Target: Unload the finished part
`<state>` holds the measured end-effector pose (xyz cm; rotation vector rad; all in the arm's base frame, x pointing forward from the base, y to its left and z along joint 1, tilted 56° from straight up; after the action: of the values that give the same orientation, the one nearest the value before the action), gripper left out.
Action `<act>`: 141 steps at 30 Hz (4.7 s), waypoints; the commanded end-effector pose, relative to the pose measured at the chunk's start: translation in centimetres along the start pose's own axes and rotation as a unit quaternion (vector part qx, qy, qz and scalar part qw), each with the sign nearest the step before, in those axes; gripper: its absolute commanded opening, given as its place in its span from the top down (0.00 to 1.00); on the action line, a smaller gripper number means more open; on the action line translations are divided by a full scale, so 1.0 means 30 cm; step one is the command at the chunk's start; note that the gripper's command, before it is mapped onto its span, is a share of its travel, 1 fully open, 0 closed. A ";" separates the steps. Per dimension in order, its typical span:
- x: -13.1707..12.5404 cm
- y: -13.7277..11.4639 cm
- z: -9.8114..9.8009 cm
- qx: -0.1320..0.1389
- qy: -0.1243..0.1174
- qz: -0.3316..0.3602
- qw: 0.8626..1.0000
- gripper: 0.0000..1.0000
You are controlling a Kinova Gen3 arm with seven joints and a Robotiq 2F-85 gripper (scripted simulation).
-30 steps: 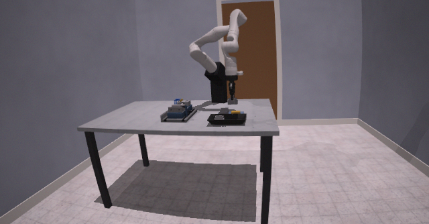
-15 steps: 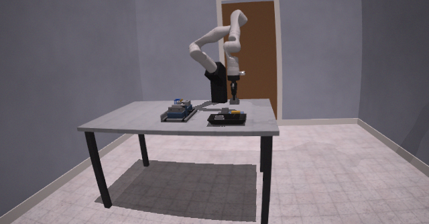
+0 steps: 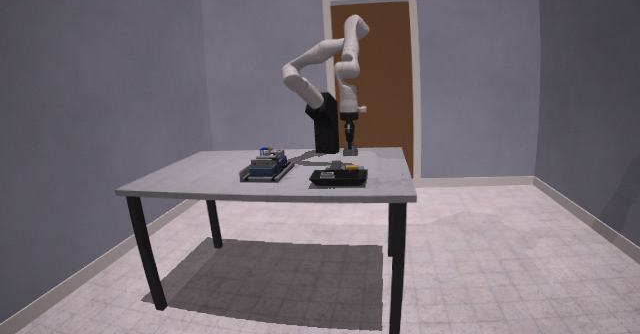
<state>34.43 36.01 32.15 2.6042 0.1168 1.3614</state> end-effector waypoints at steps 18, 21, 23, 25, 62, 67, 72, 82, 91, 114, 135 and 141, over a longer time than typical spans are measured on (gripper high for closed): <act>0.001 -0.001 -0.002 0.001 0.000 0.000 1.000 1.00; 0.001 -0.001 -0.002 0.001 0.000 0.000 1.000 1.00; 0.001 -0.001 -0.002 0.001 0.000 0.000 1.000 1.00; 0.001 -0.001 -0.002 0.001 0.000 0.000 1.000 1.00; 0.001 -0.002 0.030 0.001 0.000 0.000 1.000 1.00; 0.001 -0.002 0.051 0.001 0.000 0.000 1.000 1.00; 0.001 -0.002 0.077 0.001 0.000 0.000 1.000 1.00; 0.001 -0.003 0.127 0.001 0.000 0.000 1.000 1.00; 0.002 -0.003 0.174 0.001 0.000 0.000 1.000 1.00; 0.002 -0.004 0.294 0.001 0.000 0.000 1.000 1.00; 0.002 -0.005 0.327 0.001 0.000 0.000 1.000 1.00; 0.002 -0.005 0.328 0.001 0.000 0.000 1.000 1.00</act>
<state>42.56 34.72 26.66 2.6039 0.1174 1.3612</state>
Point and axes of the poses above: the point where the finger pads meet when closed, its own z axis out along the fingers, its own x axis across the jaws, y = z × x, the point moved 10 cm from there along -z, back along the fingers, and after that the axes turned 7 degrees about z, right-handed, at the moved point
